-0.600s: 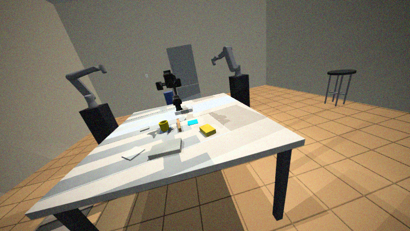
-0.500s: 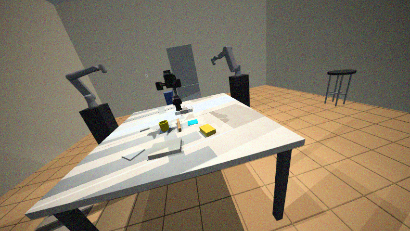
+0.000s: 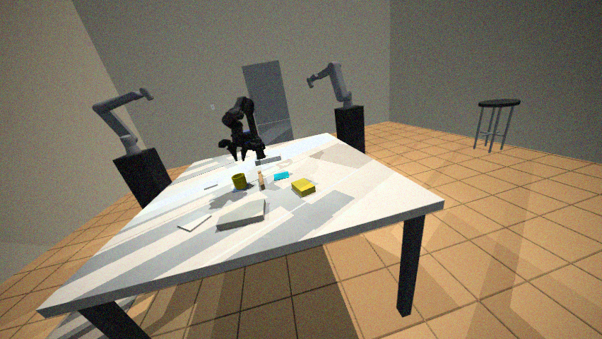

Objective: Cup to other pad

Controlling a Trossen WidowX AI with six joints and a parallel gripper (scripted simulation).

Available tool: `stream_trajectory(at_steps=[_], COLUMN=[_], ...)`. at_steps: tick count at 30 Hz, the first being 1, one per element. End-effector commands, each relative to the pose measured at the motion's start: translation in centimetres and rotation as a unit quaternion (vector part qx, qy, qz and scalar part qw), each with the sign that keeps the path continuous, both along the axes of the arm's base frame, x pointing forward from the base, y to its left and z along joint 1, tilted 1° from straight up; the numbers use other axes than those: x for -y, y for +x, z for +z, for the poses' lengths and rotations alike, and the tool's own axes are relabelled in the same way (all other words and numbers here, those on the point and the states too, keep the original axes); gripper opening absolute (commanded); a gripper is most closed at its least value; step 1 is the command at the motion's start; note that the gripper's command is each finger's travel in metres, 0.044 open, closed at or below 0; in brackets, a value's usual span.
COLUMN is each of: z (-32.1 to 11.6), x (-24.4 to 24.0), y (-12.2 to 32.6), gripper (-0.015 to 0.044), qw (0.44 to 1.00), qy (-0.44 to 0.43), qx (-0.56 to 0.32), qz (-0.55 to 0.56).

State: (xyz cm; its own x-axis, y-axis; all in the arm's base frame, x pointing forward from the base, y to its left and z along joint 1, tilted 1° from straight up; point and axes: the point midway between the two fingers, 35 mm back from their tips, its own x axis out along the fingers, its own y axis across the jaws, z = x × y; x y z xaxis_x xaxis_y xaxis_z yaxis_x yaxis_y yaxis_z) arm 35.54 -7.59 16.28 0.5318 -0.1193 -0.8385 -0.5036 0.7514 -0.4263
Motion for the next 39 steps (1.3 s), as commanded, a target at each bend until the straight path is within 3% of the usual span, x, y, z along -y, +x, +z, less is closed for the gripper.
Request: stream_trajectory(at_steps=[1,5,39], z=[-4.3,-5.2,-9.4], x=[2.2,2.8,2.9], y=[-2.4,-2.6,-2.4], gripper=[0.0167,0.0167,0.0167], qw=[0.970,0.951,0.951], qy=[-0.006,0.006,0.006], qx=[-0.207,-0.262,-0.262], qz=[0.124,0.166,0.166])
